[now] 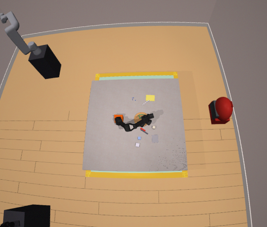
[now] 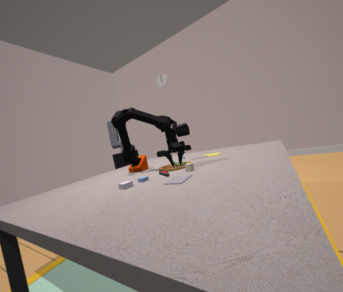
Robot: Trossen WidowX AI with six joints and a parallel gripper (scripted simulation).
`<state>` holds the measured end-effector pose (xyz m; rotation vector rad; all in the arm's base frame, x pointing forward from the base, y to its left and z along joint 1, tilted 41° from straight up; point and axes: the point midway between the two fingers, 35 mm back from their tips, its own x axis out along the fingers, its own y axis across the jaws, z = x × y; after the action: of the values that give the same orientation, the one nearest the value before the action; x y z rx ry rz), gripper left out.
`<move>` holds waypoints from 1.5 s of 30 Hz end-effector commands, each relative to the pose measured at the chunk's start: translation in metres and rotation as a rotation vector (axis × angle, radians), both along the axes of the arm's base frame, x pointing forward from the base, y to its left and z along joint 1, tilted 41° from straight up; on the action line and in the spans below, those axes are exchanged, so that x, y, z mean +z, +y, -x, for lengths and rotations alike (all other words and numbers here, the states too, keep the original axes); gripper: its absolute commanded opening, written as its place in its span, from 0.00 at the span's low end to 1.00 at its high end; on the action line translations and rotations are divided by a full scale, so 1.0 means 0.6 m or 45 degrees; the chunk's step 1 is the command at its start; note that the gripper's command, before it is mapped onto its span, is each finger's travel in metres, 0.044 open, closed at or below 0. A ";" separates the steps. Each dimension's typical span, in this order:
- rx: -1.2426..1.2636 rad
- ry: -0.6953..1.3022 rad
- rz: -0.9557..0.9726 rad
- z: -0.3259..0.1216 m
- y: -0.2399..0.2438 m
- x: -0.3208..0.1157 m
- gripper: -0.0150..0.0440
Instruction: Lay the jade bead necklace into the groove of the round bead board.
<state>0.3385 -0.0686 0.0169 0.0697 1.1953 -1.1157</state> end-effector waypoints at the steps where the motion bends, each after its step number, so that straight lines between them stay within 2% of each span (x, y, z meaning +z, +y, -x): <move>1: -0.001 0.000 -0.001 0.000 0.000 0.000 0.74; 7: 0.003 0.011 0.001 0.003 0.001 0.002 1.00; 34: 0.005 0.006 0.004 0.002 0.005 0.006 1.00; 41: -0.073 -0.060 0.008 0.008 0.053 0.034 0.69; 45: -0.075 -0.062 0.008 0.008 0.053 0.033 0.51</move>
<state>0.3316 -0.0384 0.0338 0.1065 1.1648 -1.1552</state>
